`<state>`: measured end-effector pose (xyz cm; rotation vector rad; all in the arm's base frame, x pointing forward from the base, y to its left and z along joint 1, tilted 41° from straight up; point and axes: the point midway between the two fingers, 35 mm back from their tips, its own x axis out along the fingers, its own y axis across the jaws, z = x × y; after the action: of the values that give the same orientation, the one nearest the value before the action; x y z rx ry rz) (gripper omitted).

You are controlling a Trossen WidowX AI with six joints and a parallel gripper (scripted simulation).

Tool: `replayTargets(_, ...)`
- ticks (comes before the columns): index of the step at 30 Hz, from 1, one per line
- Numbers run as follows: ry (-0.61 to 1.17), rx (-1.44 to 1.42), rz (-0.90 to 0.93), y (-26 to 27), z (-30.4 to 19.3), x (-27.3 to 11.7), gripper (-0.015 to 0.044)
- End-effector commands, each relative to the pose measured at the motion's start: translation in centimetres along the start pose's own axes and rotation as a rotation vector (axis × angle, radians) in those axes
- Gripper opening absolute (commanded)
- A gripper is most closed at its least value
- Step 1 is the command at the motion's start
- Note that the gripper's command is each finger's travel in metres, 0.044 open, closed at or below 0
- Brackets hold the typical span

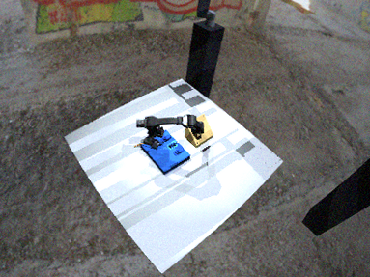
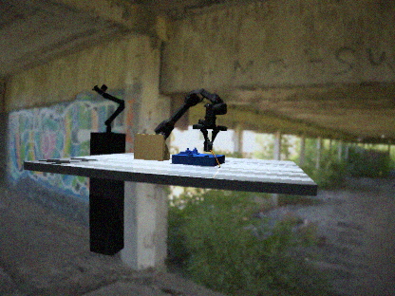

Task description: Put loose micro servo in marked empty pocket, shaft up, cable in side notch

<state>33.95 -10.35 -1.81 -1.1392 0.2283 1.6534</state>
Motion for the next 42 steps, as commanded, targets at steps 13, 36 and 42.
replayTargets(13,0.013,-0.007,-0.002,0.5,0.6,-0.4,0.0)
replayTargets(36,0.012,-0.007,-0.002,1.5,1.7,-0.4,0.0)
replayTargets(42,0.012,-0.006,-0.002,1.7,2.0,-0.4,0.0)
